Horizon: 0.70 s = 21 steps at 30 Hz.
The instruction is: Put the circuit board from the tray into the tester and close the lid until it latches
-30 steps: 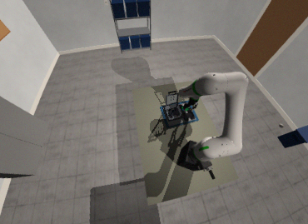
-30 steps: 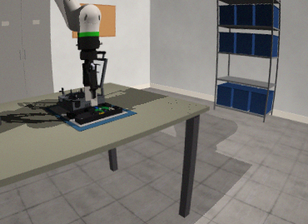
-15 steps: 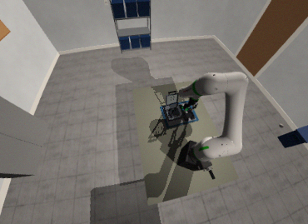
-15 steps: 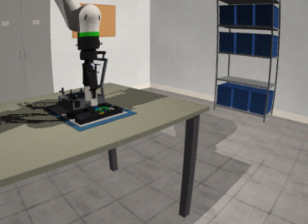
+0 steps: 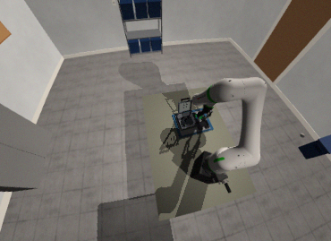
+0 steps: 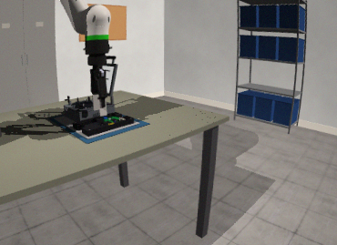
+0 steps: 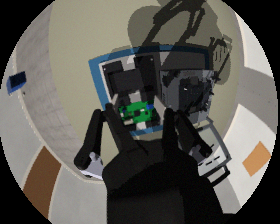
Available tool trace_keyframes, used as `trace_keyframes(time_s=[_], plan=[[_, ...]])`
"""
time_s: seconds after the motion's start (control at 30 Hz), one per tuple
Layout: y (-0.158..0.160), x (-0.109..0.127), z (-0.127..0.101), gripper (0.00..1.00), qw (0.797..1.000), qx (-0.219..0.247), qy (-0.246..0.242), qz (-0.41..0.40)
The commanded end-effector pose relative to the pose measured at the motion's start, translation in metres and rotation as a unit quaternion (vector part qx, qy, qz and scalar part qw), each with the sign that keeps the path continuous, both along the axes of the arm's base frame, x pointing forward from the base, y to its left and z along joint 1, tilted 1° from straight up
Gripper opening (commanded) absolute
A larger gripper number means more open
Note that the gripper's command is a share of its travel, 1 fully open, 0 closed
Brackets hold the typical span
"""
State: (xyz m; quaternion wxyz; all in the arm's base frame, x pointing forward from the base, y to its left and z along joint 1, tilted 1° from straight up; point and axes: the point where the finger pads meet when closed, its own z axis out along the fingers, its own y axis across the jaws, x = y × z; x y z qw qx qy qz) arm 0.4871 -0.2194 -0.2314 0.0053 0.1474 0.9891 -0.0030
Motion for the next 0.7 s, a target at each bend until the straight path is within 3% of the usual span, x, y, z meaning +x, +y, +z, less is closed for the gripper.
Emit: trace_keyframes(time_s=[0.0,0.67], plan=[[0.000,0.002,0.000,0.58,1.000,0.000,0.000,0.000],[-0.003,0.037,0.001,0.58,1.000,0.000,0.000,0.000]])
